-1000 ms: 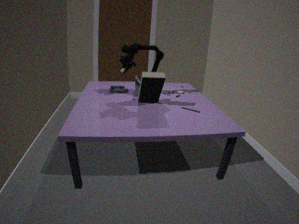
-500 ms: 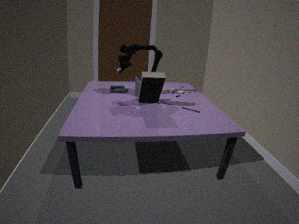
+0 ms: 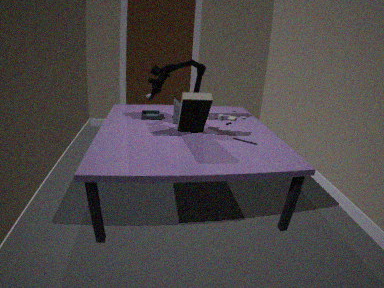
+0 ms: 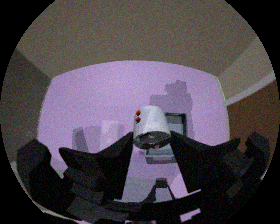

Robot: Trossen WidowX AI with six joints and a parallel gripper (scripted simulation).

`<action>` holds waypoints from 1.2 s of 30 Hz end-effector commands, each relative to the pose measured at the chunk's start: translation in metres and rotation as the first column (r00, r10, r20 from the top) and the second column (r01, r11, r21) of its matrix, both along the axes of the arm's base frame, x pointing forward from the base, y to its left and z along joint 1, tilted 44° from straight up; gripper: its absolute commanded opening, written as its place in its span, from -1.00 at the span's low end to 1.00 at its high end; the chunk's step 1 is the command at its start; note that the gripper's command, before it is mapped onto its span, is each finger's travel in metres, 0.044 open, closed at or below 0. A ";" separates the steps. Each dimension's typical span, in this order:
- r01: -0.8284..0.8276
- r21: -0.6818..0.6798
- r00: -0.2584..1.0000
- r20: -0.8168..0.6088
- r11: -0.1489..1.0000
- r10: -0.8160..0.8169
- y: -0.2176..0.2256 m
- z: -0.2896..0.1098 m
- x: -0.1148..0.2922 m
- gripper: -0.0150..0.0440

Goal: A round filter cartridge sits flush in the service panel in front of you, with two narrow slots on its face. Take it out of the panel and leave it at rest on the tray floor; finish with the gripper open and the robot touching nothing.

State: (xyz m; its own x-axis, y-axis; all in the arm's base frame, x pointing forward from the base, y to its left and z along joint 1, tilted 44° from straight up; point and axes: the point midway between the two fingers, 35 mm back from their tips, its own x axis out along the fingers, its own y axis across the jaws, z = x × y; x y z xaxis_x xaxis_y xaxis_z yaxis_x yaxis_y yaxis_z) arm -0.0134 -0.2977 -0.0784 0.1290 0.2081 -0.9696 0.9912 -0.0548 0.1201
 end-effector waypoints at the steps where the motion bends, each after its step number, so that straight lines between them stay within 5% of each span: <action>1: 0.080 0.011 0.994 -0.076 0.997 -0.079 0.018 -0.021 -0.024 -0.49; 10: 0.220 0.021 0.956 -0.204 0.975 -0.211 0.058 -0.049 -0.061 -0.49; 34: 0.223 0.022 0.955 -0.207 0.975 -0.214 0.110 -0.104 -0.052 -0.49; 36: 0.228 0.034 0.955 -0.201 0.973 -0.216 0.109 -0.100 -0.051 -0.31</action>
